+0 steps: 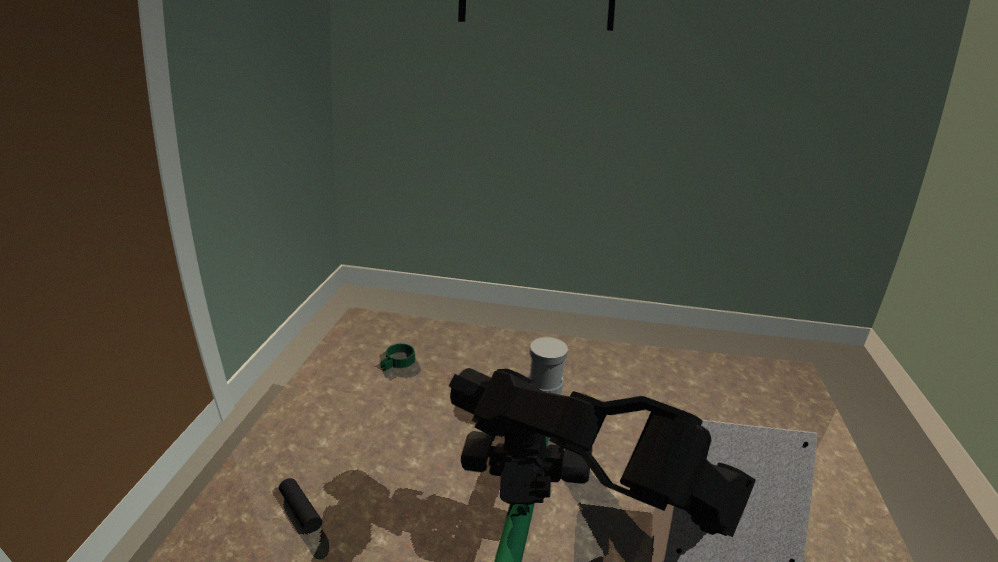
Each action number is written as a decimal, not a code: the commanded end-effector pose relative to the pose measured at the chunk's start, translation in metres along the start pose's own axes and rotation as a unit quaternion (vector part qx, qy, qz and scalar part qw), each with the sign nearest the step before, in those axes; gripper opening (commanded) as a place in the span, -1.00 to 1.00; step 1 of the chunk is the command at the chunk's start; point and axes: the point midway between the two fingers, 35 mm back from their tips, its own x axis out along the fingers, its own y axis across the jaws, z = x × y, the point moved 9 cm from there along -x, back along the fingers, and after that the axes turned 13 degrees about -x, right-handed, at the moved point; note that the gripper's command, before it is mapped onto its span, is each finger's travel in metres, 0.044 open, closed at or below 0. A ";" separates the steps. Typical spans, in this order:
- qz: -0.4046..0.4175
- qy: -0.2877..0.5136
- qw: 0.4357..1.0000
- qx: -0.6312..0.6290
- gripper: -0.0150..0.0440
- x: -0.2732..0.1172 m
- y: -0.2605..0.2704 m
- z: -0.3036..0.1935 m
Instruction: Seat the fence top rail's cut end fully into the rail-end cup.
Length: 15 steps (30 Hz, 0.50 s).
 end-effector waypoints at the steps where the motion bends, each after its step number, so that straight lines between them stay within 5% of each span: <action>1: -0.009 0.015 1.000 0.003 -0.49 -0.008 -0.001 -0.009; 15: 0.003 -0.003 1.000 -0.001 -0.49 0.000 -0.001 -0.001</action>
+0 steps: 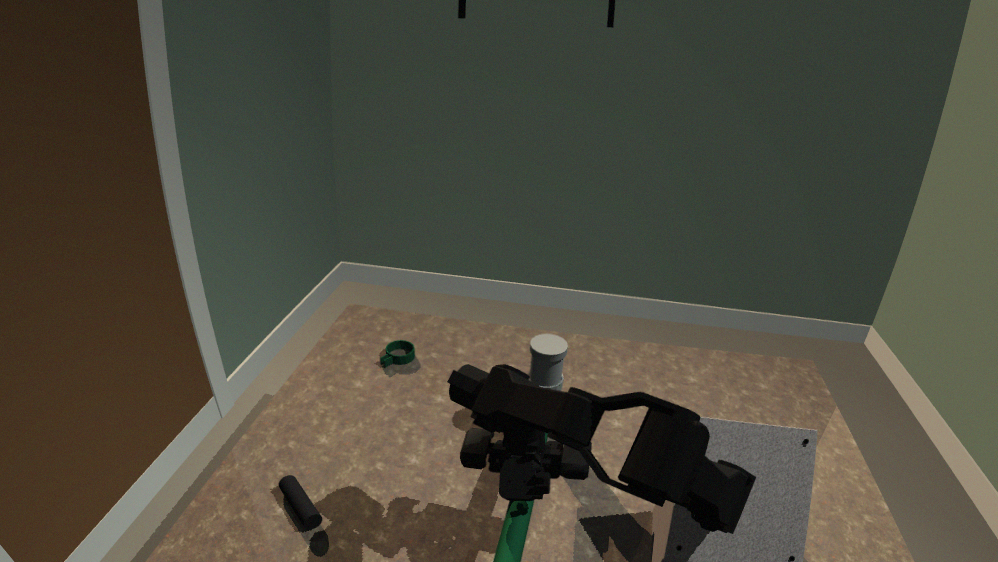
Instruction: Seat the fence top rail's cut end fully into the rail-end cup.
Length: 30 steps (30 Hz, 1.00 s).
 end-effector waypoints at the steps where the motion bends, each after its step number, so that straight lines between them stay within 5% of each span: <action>1: 0.000 0.000 1.000 0.001 -0.49 0.000 0.000 0.000; 30: 0.000 0.000 1.000 0.001 -0.49 -0.007 -0.003 0.004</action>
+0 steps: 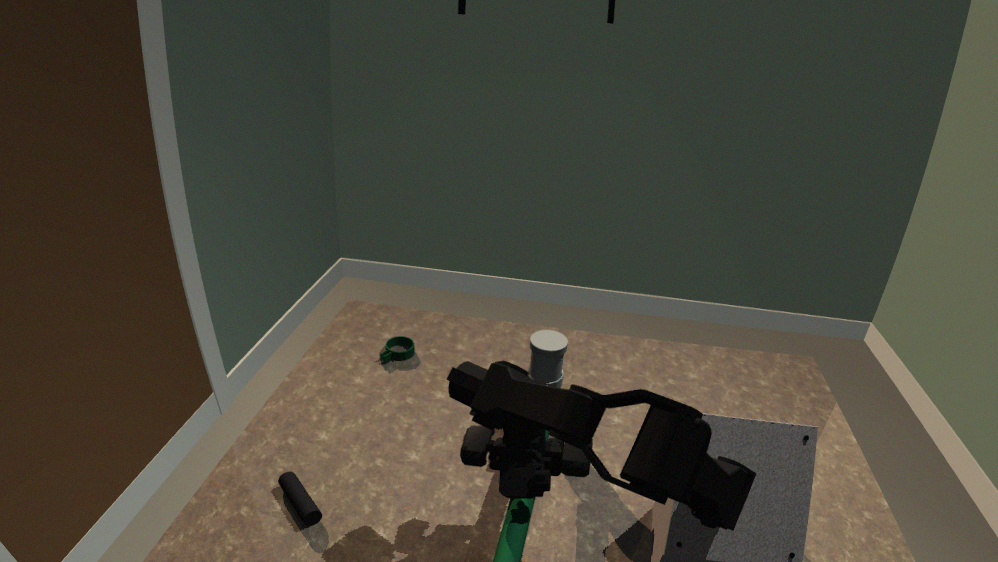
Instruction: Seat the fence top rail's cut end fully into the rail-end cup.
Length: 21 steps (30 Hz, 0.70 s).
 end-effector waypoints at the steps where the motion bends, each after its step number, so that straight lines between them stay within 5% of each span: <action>1: -0.007 0.002 1.000 -0.001 -0.49 -0.006 -0.003 0.001; 21: -0.007 0.002 1.000 -0.001 -0.49 -0.011 -0.006 0.004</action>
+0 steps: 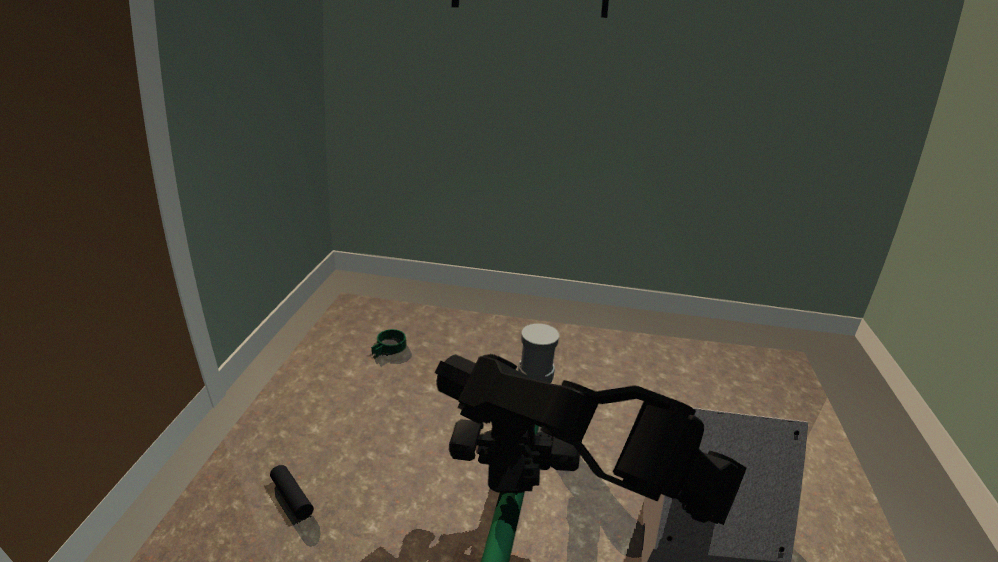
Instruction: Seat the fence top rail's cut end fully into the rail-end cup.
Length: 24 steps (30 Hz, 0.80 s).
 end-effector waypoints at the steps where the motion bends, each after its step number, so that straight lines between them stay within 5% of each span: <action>1: -0.009 0.002 1.000 0.001 -0.49 -0.006 -0.003 0.001; 24: -0.007 0.002 1.000 0.001 -0.49 -0.009 -0.005 0.001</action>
